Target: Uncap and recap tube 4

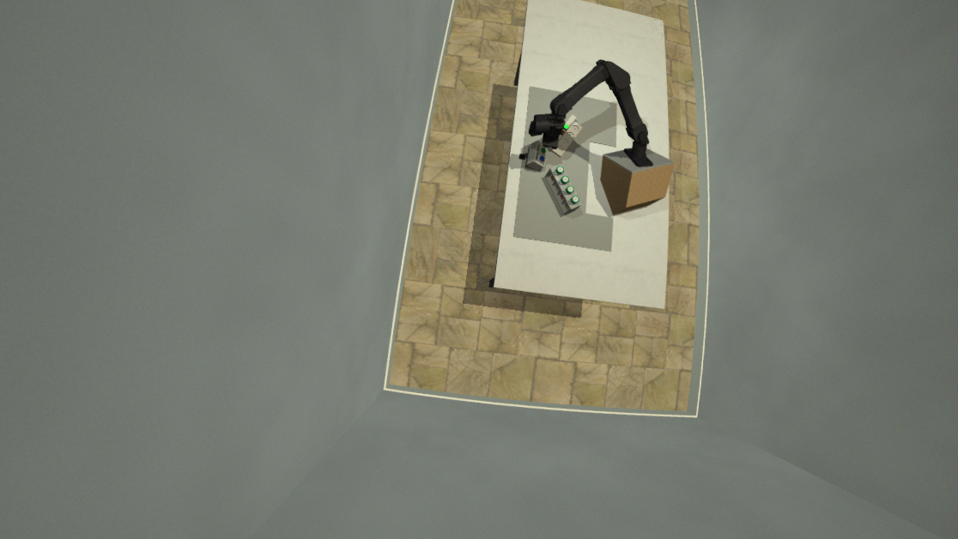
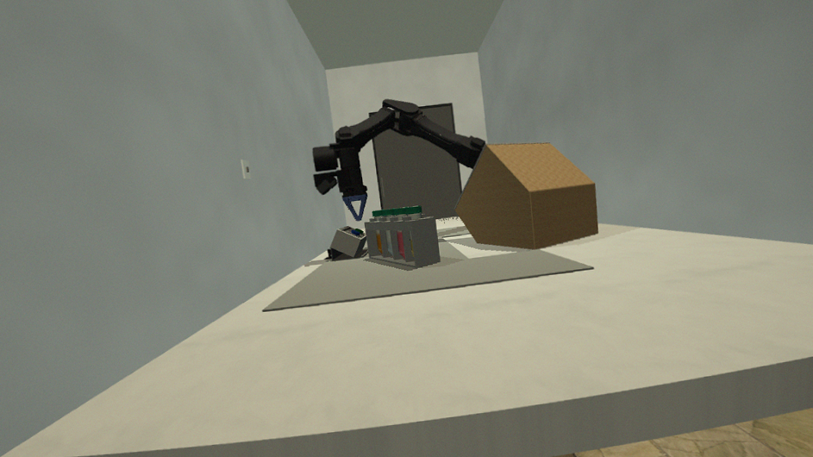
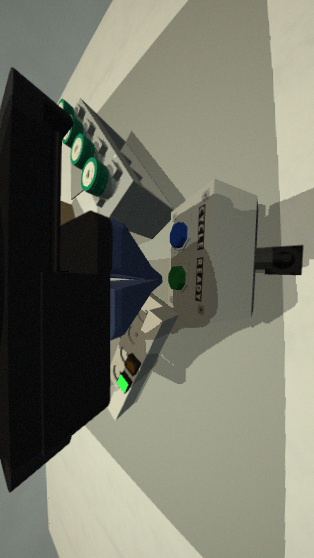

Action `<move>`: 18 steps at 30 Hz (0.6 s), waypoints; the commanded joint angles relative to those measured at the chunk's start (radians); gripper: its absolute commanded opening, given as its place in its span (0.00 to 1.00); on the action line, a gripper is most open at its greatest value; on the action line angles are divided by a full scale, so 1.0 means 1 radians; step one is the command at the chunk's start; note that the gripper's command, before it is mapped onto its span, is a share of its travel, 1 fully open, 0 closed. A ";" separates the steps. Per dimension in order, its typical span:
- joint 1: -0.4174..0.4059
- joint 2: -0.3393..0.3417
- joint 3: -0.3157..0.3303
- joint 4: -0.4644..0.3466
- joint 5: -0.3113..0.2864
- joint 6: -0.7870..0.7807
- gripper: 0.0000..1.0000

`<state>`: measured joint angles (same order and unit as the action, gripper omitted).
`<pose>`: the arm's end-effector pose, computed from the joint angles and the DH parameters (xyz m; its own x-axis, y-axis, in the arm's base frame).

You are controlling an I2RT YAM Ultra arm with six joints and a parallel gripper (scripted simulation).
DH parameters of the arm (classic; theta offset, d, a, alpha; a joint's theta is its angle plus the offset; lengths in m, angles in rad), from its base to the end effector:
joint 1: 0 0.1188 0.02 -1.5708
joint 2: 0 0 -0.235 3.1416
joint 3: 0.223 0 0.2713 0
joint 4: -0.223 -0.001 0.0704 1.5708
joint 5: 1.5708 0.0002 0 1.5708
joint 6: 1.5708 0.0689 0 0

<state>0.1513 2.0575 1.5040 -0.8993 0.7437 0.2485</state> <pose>0.4029 0.0153 0.1182 -0.9594 0.0368 -0.2795 0.2103 0.7537 -0.6227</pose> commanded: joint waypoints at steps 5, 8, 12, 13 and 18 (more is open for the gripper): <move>0.022 0.016 0.011 0.034 -0.004 -0.014 0.00; -0.012 0.025 -0.028 0.068 -0.009 -0.033 0.00; 0.002 -0.010 0.003 0.082 -0.007 -0.041 0.00; 0.002 -0.011 0.006 0.082 -0.007 -0.041 0.00; 0.002 -0.007 0.005 0.084 -0.007 -0.041 0.00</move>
<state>0.1257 2.0754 1.4815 -0.8314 0.7403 0.2184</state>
